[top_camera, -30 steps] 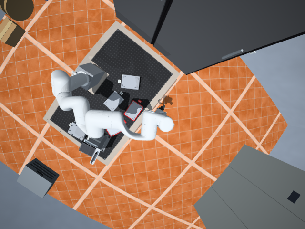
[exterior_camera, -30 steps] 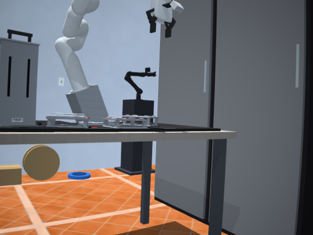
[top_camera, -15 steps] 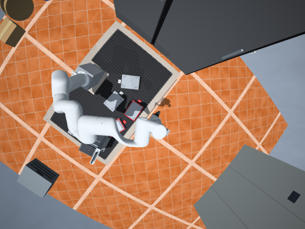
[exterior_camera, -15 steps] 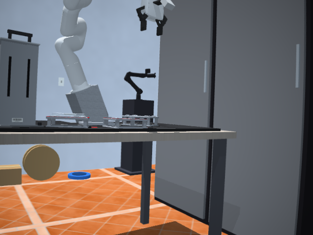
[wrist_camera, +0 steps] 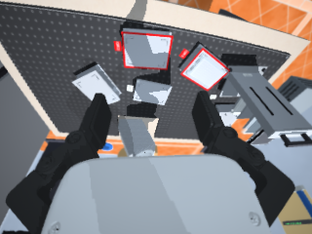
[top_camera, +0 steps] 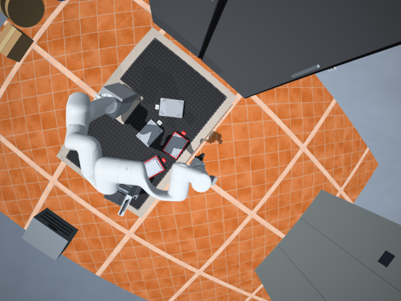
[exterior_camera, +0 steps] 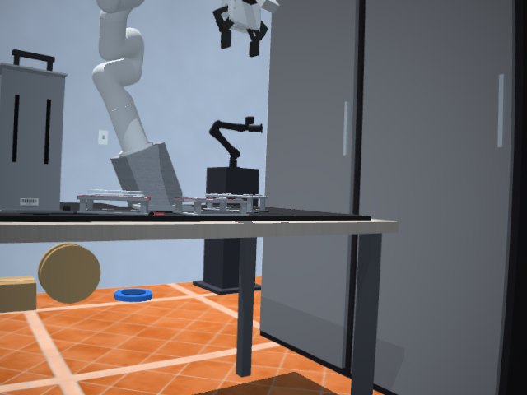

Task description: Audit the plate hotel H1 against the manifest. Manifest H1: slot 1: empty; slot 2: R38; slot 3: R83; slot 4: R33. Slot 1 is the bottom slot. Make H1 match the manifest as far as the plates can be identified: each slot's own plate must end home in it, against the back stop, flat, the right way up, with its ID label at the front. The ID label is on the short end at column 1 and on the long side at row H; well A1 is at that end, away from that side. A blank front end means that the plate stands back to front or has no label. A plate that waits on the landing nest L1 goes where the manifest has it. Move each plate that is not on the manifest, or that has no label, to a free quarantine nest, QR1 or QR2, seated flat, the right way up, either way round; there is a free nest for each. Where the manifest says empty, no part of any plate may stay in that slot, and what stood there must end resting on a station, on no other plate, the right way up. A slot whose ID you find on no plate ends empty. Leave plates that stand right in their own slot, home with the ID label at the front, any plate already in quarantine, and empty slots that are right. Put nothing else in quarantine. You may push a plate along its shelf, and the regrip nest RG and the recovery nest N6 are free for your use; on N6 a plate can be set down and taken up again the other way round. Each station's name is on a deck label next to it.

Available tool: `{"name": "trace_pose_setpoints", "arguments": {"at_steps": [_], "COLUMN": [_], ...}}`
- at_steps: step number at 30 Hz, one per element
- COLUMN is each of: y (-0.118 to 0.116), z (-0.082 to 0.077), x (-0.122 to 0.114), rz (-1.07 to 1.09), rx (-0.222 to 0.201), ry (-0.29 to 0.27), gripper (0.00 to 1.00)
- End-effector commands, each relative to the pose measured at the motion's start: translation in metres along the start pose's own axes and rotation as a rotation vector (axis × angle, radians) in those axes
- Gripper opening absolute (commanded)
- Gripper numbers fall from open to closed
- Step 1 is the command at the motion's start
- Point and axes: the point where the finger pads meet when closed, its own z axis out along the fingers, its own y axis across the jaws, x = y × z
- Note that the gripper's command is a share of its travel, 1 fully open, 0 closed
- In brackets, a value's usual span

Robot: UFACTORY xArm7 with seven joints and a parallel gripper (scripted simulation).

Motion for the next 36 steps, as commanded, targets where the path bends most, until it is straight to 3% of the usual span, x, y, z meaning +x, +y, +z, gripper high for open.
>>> {"name": "trace_pose_setpoints", "arguments": {"at_steps": [1, 36], "y": [0.011, 0.106], "z": [-0.003, -0.003], "x": [-0.001, -0.038], "rz": [0.0, -0.001], "rx": [0.002, 0.001], "ry": [0.007, 0.007], "gripper": [1.0, 1.0]}}
